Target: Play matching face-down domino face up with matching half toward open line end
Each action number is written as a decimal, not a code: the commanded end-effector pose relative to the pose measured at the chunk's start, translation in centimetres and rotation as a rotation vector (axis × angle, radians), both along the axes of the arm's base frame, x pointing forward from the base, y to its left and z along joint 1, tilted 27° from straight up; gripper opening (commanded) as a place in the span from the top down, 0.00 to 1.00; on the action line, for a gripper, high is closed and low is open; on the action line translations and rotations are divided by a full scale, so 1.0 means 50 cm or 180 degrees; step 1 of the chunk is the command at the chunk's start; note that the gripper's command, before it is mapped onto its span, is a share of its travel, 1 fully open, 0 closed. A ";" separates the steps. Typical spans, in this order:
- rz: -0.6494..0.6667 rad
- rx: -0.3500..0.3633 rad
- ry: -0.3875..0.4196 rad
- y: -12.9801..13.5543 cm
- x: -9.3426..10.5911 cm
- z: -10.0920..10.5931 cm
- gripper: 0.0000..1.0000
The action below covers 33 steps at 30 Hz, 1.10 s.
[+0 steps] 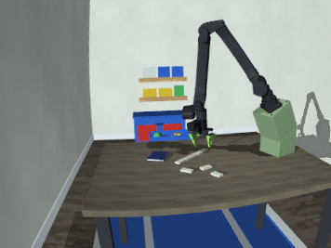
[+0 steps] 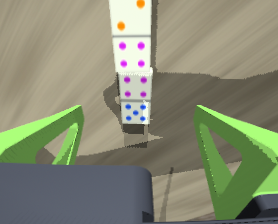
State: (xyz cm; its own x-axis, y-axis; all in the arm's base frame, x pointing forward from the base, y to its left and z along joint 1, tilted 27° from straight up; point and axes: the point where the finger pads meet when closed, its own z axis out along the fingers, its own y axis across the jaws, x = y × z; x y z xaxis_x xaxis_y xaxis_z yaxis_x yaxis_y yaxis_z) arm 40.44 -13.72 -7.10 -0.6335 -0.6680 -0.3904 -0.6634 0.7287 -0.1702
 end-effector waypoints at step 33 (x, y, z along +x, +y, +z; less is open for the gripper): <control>-0.0025 -0.0063 -0.0114 -0.027 -0.056 0.128 0.07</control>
State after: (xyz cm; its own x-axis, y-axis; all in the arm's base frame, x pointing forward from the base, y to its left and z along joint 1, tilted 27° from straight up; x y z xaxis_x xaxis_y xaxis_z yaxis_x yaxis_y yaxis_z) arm 37.60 -14.97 -0.64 -0.6315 -0.6650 -0.3987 -0.6491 0.7347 -0.1973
